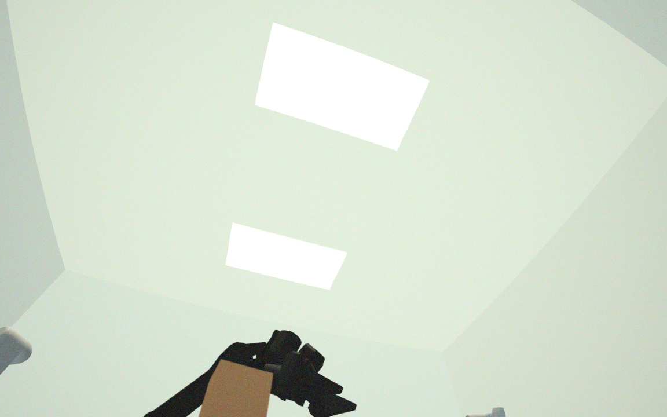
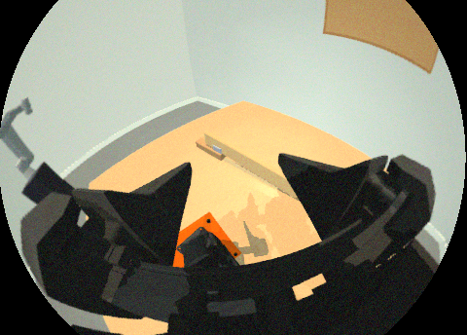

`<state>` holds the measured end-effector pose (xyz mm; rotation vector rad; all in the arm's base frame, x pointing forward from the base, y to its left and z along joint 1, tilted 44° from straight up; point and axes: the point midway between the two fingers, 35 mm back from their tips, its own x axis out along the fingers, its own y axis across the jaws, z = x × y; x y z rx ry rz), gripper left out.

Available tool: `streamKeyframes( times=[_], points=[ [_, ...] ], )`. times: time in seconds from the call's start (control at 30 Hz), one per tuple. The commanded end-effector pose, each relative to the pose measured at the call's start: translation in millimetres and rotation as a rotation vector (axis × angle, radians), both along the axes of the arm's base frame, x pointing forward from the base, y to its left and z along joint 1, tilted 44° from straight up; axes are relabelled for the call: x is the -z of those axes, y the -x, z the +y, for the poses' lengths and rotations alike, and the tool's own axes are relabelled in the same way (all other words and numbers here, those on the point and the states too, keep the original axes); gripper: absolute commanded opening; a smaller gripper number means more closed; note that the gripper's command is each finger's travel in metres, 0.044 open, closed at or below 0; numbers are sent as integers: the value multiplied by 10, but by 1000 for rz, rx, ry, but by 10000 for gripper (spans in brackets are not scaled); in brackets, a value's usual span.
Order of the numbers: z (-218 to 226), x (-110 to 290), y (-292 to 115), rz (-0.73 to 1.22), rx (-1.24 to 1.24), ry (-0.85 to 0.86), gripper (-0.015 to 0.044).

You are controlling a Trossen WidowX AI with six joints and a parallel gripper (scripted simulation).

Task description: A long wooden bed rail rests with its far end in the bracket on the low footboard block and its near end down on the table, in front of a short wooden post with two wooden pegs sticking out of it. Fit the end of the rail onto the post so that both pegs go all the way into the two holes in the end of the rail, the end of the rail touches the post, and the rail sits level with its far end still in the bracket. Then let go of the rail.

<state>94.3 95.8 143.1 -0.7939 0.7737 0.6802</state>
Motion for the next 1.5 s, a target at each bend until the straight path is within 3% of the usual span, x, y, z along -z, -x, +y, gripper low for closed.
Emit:
streamKeyframes(
  times=[0.0,0.37,0.77,1.03,1.47],
  points=[
    [1,-2,-9,-2,0,9,426],
    [-12,37,-707,47,-18,549,440],
    [-560,591,-1601,437,-181,1008,440],
    [-1181,1201,-1869,780,-365,1109,440],
    [-1290,1338,-1883,797,-378,1110,440]
  ],
)
